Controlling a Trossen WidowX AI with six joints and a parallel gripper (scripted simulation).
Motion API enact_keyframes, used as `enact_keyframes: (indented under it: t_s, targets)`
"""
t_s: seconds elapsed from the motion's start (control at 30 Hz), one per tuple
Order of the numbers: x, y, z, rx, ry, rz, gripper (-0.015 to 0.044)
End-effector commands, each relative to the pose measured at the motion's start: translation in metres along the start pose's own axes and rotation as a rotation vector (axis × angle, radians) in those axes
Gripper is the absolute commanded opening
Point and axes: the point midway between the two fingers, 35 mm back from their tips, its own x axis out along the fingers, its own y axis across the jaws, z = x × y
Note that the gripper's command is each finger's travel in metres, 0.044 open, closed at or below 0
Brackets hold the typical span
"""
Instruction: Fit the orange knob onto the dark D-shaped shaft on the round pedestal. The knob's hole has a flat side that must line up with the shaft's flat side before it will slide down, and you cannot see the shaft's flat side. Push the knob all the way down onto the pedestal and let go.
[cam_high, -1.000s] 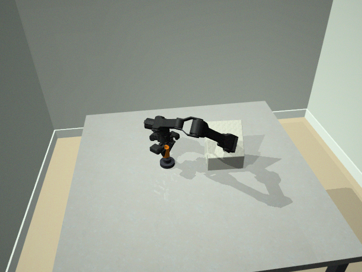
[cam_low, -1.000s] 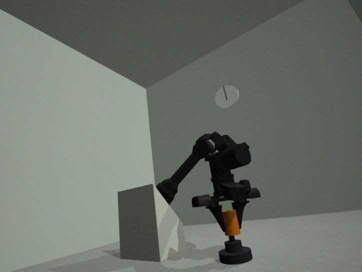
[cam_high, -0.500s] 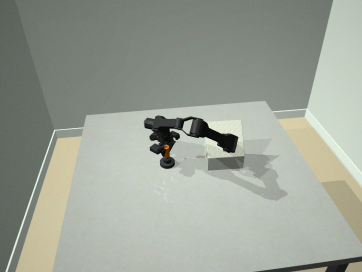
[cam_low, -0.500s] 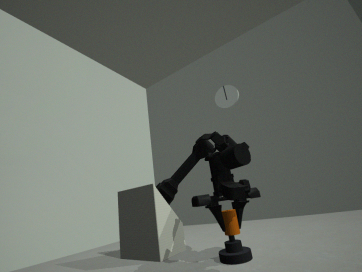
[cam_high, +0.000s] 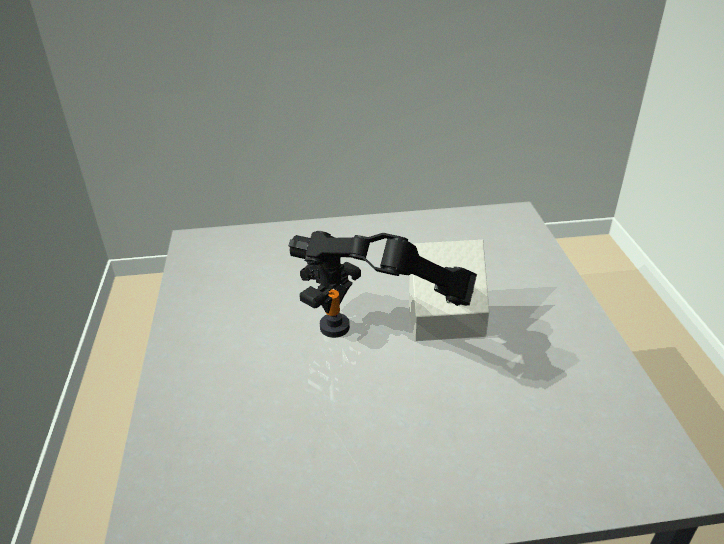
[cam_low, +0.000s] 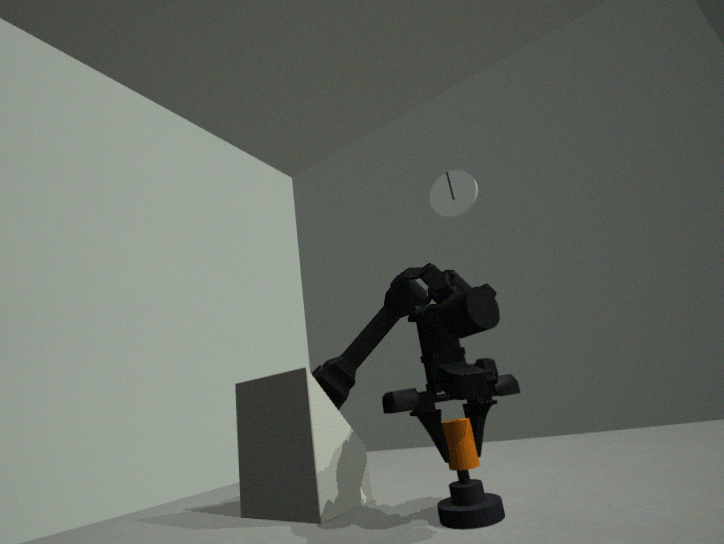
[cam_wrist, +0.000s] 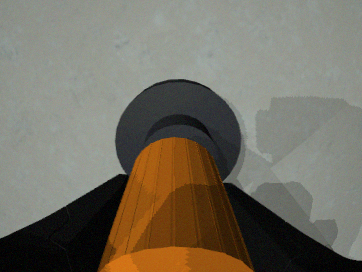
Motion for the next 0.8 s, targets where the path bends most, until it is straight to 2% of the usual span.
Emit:
enact_keyframes:
  t_s: [0.0,0.77]
  targets:
    - [0.001,-0.003,-0.002,0.011,0.002,0.002,0.0000]
    - [0.016,-0.005,-0.002,0.001,0.002,0.003,0.0000]
